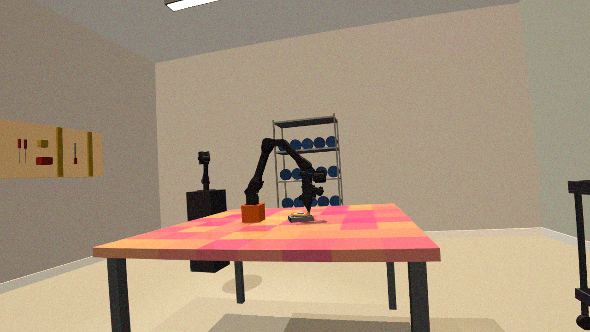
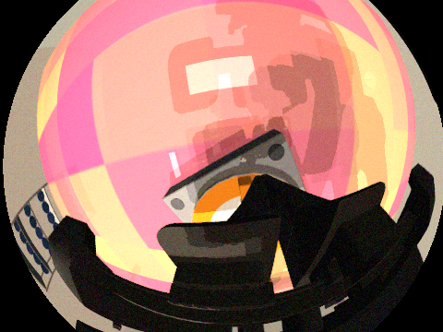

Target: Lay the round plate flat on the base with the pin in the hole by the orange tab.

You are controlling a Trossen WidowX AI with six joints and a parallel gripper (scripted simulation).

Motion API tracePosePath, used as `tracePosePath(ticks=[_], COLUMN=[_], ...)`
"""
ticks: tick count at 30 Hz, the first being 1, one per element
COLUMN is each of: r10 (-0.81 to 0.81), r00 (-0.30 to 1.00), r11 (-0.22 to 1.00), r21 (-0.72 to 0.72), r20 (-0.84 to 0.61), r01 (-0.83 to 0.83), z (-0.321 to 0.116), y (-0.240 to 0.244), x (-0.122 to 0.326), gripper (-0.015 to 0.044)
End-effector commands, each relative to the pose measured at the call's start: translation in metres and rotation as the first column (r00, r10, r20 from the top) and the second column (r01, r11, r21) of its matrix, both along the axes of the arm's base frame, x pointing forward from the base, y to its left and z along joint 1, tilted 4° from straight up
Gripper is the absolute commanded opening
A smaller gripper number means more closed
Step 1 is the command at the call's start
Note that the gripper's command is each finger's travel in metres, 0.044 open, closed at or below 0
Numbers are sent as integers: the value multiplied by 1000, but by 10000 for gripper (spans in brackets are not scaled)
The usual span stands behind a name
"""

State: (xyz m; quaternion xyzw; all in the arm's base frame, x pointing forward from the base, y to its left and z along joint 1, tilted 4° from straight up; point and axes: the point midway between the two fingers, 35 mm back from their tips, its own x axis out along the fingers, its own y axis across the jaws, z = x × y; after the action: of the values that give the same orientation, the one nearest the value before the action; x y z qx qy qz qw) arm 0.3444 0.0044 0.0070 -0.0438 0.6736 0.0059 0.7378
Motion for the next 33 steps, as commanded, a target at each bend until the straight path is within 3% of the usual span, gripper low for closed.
tracePosePath(ticks=[1, 33], r10=[5, 5], r00=[1000, 1000], r11=[1000, 1000], r21=[11, 14], r20=[-7, -8], r01=[-5, -5], z=[-2, -4], y=[7, 32], x=[-1, -6], gripper=[0, 0])
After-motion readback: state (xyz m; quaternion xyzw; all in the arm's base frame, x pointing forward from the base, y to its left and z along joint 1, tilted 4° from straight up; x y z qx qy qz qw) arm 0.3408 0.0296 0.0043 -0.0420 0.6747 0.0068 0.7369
